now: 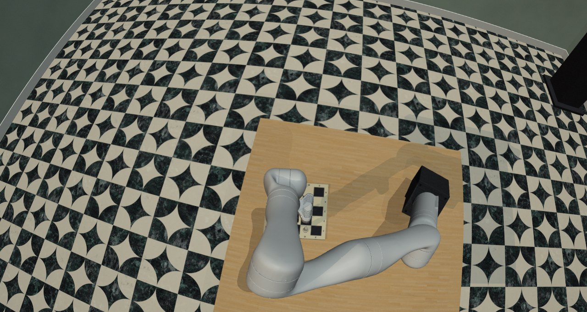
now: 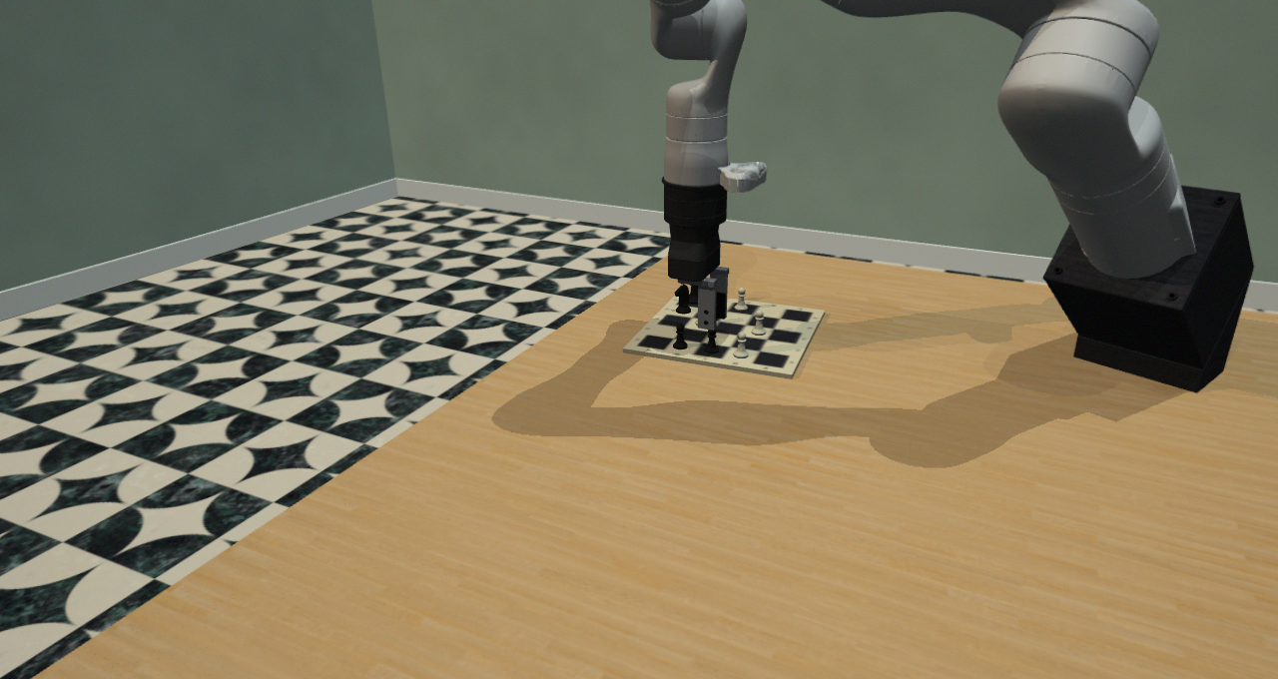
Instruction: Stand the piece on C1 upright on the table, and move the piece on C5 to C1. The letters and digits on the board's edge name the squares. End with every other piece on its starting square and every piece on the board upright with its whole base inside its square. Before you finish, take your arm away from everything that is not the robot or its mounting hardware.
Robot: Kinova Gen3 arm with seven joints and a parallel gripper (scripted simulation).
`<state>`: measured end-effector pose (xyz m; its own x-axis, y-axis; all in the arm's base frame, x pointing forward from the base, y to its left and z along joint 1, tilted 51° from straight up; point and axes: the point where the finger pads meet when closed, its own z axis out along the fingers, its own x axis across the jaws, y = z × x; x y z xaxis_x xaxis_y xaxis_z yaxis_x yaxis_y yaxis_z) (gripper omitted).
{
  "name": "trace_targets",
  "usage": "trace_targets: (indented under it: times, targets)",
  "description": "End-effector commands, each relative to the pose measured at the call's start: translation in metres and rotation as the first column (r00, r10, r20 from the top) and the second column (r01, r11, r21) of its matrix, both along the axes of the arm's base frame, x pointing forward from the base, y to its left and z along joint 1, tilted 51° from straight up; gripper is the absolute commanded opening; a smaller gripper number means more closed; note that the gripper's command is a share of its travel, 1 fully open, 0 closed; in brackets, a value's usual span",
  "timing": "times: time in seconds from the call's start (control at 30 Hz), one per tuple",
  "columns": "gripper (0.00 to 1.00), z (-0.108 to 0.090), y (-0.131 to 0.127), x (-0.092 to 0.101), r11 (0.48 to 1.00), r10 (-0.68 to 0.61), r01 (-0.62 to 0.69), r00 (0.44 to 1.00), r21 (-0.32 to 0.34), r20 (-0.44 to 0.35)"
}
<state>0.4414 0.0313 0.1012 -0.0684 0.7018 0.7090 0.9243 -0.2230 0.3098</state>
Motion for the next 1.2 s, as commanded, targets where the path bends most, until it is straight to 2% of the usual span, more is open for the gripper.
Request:
trace_targets:
  times: [0.0,0.57,1.17]
  targets:
    - [0.68,0.000,-0.001,0.000,1.000,-0.001,0.001,1.000,-0.001,0.001]
    - [0.68,-0.001,0.000,0.001,1.000,-0.001,0.001,1.000,-0.001,0.001]
    - [0.68,-0.018,0.019,0.011,1.000,-0.001,0.001,1.000,-0.001,0.001]
